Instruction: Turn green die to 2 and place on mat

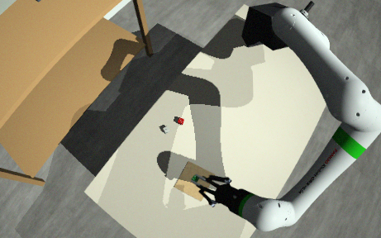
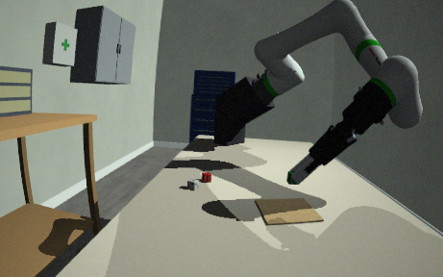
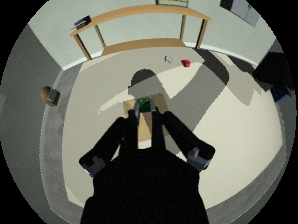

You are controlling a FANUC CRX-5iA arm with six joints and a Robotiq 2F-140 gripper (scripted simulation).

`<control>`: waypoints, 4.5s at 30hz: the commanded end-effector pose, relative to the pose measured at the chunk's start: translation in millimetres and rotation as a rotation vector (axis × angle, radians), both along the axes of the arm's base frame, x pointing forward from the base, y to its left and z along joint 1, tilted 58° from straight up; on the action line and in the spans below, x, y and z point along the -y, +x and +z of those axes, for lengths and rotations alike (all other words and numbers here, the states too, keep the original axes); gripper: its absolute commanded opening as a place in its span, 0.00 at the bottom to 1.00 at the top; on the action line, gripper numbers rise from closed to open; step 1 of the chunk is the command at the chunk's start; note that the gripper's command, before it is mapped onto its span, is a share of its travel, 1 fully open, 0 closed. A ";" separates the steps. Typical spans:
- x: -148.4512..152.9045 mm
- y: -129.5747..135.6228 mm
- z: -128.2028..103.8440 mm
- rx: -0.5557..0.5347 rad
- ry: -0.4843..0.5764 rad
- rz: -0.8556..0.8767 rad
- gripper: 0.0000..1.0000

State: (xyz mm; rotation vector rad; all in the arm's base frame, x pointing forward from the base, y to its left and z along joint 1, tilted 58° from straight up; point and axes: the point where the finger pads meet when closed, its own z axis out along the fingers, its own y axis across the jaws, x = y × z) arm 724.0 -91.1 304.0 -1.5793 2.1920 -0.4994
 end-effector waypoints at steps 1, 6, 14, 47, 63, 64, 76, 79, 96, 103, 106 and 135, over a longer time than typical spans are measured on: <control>0.3 0.0 0.1 0.000 0.001 0.000 0.21; 3.3 -2.7 -5.6 0.009 0.073 0.040 0.21; 5.5 -1.2 -1.0 0.079 0.213 0.130 0.21; 19.7 -2.0 -8.3 0.237 0.638 0.392 0.21; 24.2 -0.8 -13.2 0.314 0.848 0.521 0.21; 25.9 -0.3 -14.8 0.316 0.850 0.523 0.21; 25.4 2.9 -18.7 0.356 0.979 0.597 0.21; 27.7 2.1 -19.4 0.386 1.047 0.642 0.21; 30.5 5.6 -25.8 0.466 1.260 0.773 0.21; 31.9 6.8 -30.0 0.473 1.276 0.785 0.21; 31.9 6.8 -30.0 0.473 1.276 0.785 0.21; 25.2 12.8 -35.6 0.473 1.276 0.785 0.21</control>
